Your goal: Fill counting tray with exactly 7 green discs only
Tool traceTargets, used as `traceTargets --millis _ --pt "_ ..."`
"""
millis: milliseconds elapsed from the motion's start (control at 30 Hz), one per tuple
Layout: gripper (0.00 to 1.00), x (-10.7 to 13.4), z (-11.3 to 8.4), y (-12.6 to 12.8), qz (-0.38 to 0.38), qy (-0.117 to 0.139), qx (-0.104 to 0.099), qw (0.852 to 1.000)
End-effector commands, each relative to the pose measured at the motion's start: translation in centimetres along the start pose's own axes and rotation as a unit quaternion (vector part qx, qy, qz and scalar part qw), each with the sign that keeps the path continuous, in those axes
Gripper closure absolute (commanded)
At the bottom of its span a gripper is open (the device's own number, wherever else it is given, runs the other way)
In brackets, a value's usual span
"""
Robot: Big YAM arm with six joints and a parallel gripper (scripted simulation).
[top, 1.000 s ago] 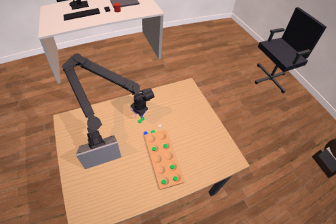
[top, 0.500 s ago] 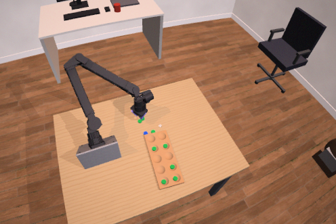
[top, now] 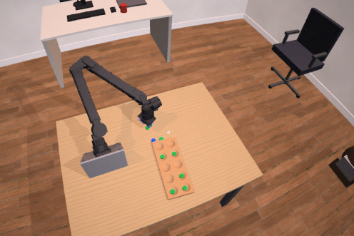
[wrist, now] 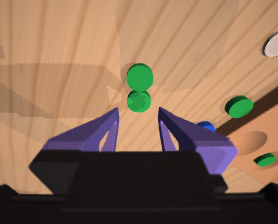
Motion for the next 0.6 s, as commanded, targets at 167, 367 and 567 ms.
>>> traceTargets --millis 167,367,567 --pt "0.56 -0.3 1.2 -0.1 0.005 -0.001 0.001 1.0" --pt "0.56 -0.2 1.8 -0.1 0.005 -0.001 0.001 1.0" --pt "0.56 -0.1 2.0 -0.3 0.009 -0.002 0.002 1.0"
Point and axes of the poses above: the point where the finger pads meet when closed, its own z axis out along the fingers, its own y axis across the jaws, x = y × z, the point moved 7 cm from there along -z, back along the fingers, and after that the axes turned 3 degrees about -z, right-handed, at the moved point
